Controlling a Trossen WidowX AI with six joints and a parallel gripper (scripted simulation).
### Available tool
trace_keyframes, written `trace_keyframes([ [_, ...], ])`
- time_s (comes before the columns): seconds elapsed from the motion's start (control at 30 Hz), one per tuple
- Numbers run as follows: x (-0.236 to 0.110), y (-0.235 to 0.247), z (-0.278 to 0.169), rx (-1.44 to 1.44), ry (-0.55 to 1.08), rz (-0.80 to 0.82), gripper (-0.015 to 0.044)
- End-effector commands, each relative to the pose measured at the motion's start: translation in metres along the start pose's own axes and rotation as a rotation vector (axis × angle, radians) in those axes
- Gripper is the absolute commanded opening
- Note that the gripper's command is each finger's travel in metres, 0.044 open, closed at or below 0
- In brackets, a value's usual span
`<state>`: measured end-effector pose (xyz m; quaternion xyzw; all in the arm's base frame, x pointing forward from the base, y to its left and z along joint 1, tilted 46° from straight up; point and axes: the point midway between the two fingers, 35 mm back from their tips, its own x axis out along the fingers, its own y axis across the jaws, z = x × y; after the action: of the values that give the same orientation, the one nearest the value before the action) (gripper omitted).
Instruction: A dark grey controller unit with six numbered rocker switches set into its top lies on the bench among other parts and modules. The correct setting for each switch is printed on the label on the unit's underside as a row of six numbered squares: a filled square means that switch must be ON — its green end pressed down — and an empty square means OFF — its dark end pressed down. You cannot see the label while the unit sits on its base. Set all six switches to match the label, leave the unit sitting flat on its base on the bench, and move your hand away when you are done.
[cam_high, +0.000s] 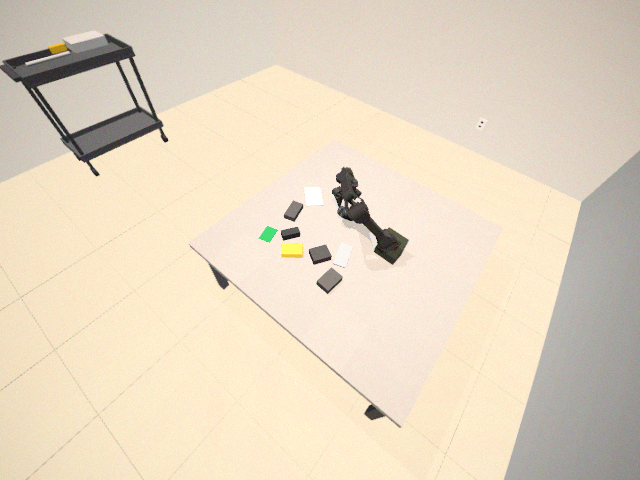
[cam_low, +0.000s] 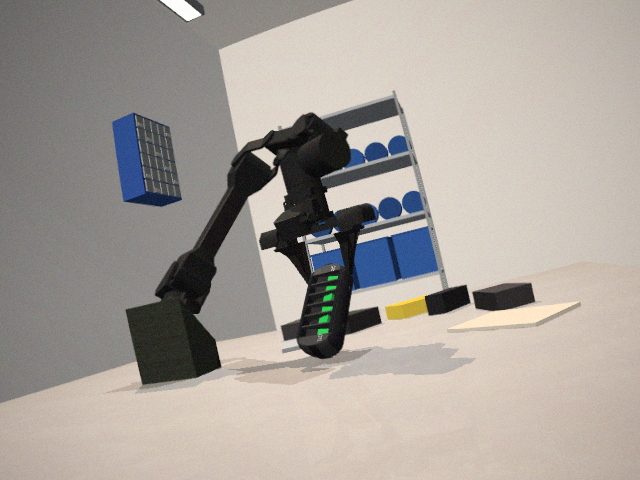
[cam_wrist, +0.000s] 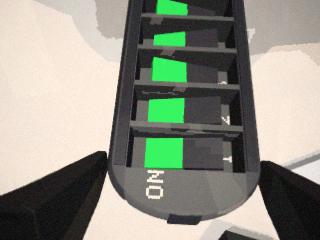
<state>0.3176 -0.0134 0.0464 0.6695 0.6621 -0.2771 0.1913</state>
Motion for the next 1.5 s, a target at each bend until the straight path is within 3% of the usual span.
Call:
trace_keyframes([
  [0.0,-0.005,0.002,0.007,-0.002,0.002,0.008,0.0336],
  [1.47,-0.018,0.002,0.042,-0.003,0.094,0.009,0.0336],
])
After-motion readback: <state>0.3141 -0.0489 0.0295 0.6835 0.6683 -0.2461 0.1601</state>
